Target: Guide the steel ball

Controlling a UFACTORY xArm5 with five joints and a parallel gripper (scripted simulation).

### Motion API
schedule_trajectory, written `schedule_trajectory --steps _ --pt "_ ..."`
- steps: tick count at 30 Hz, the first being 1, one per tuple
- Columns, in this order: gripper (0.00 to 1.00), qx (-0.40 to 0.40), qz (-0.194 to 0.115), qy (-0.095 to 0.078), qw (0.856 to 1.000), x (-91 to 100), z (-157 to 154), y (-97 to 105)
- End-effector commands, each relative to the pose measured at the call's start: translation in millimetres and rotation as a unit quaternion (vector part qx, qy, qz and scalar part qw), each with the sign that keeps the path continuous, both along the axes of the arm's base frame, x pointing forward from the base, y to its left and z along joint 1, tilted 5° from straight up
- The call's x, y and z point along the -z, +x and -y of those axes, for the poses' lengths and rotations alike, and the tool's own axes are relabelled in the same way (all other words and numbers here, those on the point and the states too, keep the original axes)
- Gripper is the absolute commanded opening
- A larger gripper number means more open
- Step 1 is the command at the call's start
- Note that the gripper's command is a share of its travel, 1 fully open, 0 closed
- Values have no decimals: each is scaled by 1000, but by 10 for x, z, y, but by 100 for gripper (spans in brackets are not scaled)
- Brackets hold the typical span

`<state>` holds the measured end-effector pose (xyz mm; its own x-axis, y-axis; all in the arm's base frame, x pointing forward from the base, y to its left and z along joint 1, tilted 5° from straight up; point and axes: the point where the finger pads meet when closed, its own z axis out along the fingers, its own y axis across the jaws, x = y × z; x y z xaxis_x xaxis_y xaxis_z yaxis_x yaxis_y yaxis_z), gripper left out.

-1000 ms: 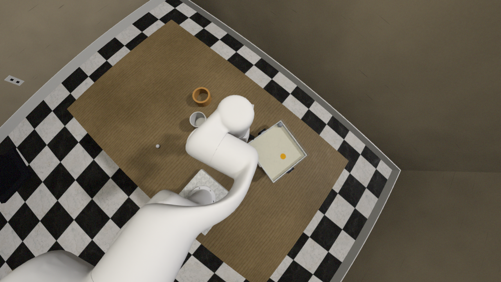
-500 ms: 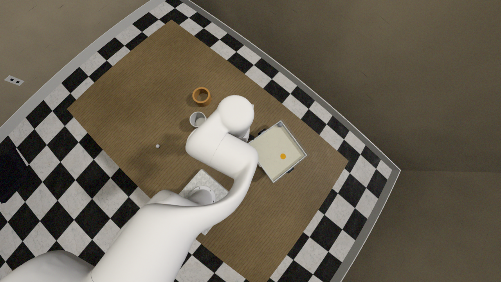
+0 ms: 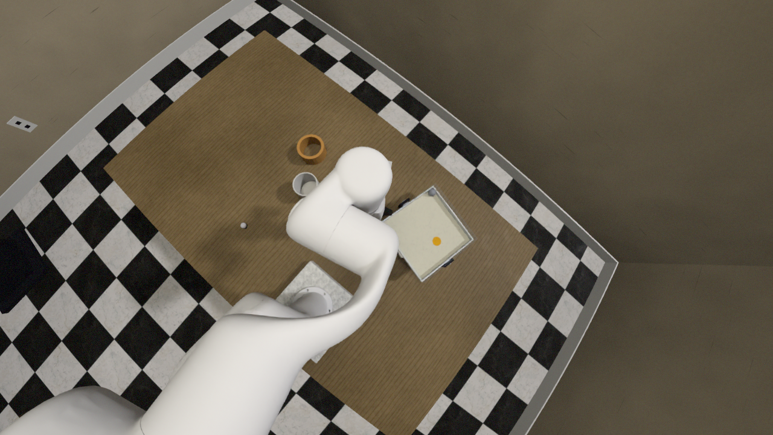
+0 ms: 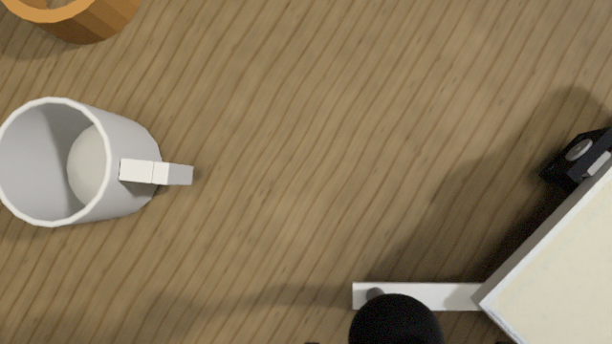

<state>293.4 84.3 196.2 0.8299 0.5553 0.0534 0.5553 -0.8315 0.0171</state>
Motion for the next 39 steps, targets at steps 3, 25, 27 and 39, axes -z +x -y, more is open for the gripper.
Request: schedule_trajectory --steps 3,25,27,39 --pt "62 0 2 0 1000 -9 -3 9" --pt "62 0 2 0 1000 93 5 21" --pt "62 0 2 0 1000 109 6 24" --pt "62 0 2 0 1000 183 11 33"
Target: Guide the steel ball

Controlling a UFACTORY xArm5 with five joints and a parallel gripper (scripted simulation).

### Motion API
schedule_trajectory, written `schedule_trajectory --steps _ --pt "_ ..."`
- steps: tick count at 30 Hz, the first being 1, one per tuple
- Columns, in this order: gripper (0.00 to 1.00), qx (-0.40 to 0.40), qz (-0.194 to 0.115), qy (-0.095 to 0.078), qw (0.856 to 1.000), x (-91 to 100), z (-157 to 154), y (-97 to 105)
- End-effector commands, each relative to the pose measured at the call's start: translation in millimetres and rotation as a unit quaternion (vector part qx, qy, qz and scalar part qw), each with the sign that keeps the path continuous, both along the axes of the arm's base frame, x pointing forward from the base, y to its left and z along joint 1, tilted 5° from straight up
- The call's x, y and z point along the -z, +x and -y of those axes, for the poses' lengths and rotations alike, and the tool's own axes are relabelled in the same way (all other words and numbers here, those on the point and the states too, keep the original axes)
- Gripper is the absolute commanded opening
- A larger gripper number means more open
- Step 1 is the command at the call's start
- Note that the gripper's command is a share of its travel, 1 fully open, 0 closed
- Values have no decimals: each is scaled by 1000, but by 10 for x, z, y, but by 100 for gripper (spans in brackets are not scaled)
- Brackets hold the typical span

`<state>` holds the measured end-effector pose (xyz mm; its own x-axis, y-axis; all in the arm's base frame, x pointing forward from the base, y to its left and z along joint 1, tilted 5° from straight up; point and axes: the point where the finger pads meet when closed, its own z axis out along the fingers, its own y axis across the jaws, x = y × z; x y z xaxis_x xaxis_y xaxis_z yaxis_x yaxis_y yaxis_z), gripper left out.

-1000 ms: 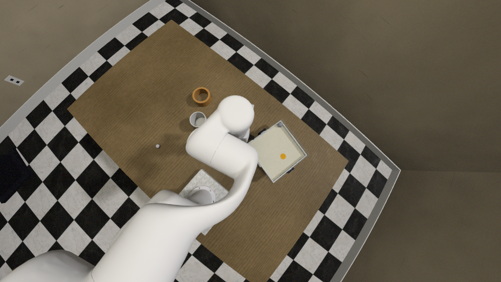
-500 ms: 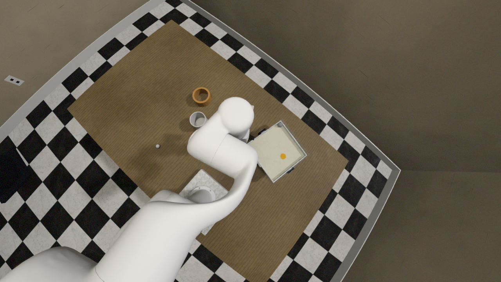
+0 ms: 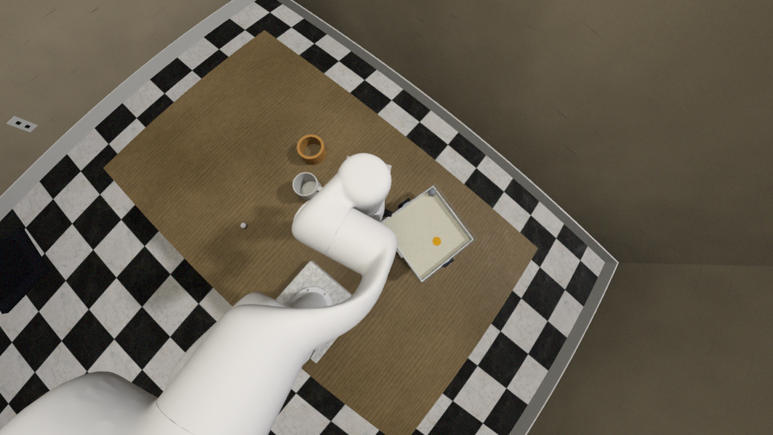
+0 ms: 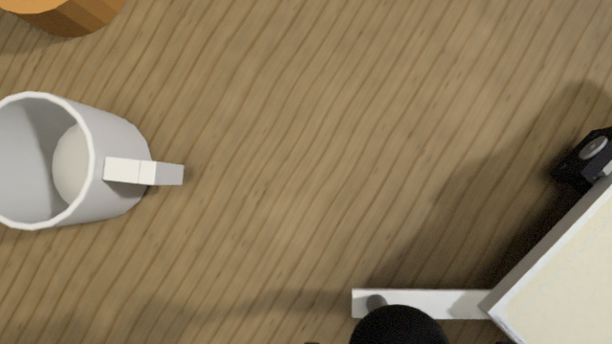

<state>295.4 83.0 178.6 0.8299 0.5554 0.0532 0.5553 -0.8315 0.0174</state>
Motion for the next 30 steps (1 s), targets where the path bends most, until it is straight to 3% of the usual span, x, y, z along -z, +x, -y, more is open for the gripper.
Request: schedule_trajectory --steps 1,30 --pt "62 0 2 0 1000 14 -1 14" --pt "62 0 2 0 1000 66 2 21"
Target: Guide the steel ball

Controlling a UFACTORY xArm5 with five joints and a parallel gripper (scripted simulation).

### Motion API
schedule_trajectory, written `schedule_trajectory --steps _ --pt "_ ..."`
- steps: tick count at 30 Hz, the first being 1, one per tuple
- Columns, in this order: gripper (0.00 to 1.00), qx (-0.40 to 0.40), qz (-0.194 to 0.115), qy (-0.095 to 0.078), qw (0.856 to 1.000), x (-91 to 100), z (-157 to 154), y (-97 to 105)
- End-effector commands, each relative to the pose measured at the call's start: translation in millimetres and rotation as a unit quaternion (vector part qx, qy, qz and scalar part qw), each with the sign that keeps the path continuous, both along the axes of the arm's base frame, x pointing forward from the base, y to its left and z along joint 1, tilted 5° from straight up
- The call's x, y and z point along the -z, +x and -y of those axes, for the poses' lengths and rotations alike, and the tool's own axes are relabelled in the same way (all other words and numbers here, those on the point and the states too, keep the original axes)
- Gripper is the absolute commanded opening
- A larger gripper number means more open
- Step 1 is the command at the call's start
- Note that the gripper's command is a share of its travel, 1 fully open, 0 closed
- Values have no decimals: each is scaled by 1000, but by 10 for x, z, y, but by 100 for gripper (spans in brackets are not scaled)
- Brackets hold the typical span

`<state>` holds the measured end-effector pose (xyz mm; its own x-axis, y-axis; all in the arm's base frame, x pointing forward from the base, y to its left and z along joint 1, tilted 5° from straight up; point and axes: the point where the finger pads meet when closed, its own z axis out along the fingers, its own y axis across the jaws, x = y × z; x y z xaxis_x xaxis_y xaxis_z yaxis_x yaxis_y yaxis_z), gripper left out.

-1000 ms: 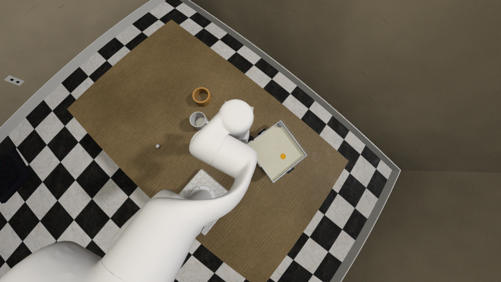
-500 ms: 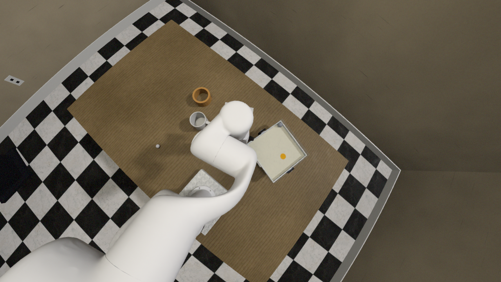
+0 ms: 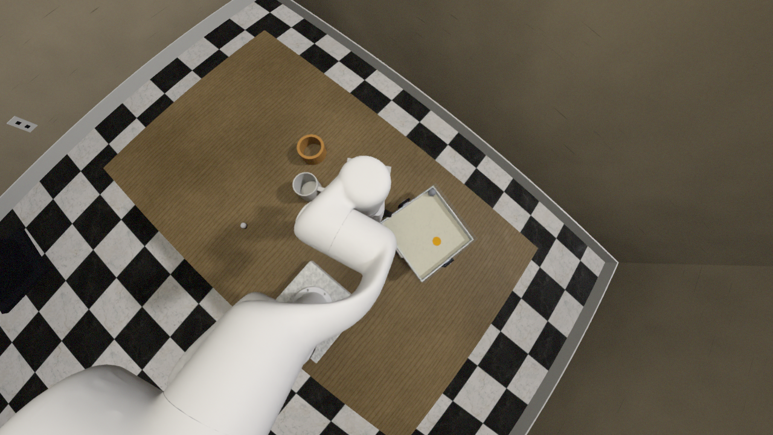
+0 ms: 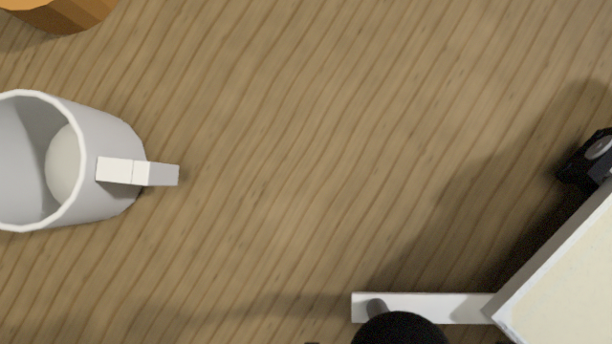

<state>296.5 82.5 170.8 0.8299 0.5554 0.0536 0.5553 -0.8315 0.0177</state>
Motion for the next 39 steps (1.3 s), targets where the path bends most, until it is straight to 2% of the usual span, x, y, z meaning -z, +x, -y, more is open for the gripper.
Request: schedule_trajectory --steps 1,22,39 --pt "62 0 2 0 1000 -12 -3 10" --pt "62 0 2 0 1000 1 -2 11" --pt "62 0 2 0 1000 112 2 17"
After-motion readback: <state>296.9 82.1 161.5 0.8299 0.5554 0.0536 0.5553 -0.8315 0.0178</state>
